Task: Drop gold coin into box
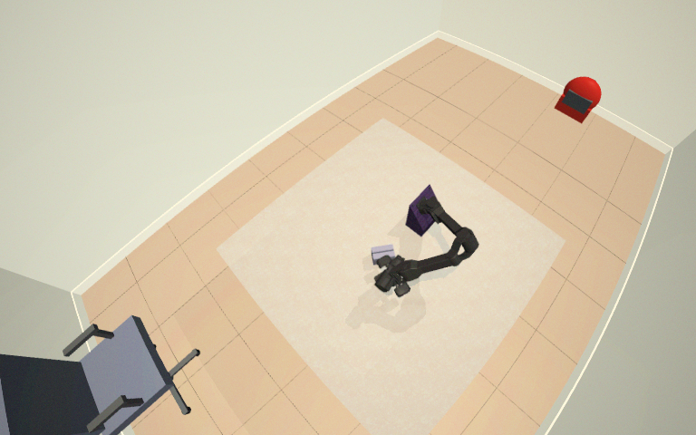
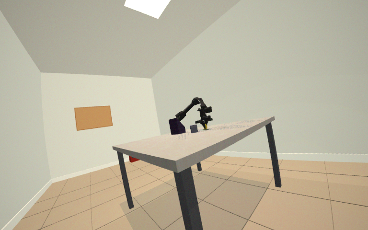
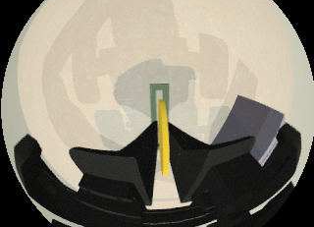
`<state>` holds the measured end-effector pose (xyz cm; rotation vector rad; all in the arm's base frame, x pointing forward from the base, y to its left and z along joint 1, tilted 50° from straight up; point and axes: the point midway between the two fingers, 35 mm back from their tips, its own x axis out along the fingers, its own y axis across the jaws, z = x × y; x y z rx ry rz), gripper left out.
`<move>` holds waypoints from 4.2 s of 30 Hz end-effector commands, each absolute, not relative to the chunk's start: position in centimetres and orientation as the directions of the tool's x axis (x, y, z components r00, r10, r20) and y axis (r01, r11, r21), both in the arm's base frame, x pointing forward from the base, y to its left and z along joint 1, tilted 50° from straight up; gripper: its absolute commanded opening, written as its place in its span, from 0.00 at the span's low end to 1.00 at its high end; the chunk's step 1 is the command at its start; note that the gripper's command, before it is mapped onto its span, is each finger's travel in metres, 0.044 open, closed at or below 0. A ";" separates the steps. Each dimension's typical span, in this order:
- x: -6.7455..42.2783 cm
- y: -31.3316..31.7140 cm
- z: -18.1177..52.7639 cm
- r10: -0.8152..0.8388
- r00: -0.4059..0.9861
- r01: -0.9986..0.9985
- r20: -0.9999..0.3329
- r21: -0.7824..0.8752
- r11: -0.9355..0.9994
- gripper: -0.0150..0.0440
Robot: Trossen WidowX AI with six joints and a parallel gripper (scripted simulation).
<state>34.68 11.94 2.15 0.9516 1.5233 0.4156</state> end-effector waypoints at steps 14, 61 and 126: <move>34.8 10.9 2.9 0.757 0.069 0.327 -0.649 0.732 0.598 0.25; 33.6 4.1 7.5 0.757 0.068 0.636 -0.650 0.613 0.469 0.25; 27.9 -1.9 0.1 0.754 0.069 0.643 -0.653 0.607 0.466 0.25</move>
